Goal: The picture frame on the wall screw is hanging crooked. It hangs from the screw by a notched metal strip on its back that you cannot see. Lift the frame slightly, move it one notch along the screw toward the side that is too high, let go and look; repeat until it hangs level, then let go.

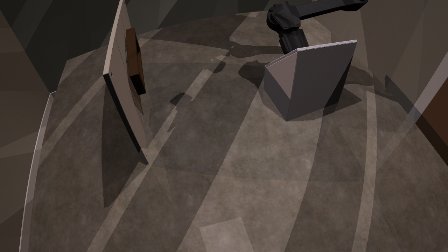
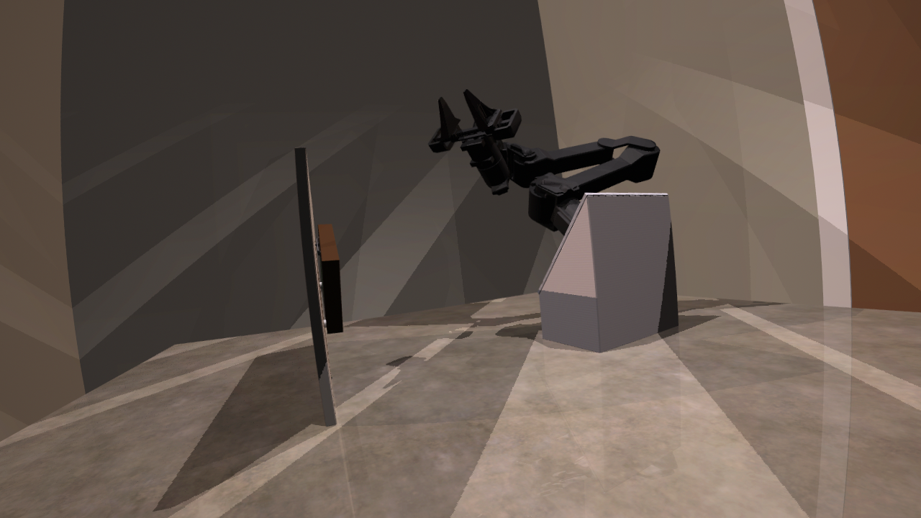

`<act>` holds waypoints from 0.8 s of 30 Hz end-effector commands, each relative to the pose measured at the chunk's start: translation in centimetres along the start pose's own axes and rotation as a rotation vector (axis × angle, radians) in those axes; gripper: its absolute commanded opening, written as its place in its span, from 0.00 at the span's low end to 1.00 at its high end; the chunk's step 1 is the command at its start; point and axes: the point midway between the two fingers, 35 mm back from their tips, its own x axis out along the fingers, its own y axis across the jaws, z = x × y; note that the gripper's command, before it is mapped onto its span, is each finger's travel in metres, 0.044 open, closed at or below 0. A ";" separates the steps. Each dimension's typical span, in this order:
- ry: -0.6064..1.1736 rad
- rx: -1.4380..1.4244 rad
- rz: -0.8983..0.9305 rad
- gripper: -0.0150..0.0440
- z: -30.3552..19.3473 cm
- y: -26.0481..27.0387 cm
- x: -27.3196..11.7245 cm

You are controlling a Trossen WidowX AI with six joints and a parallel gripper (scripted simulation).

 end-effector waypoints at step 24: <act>0.370 0.982 -0.826 0.69 -14.5 -2.0 -12.3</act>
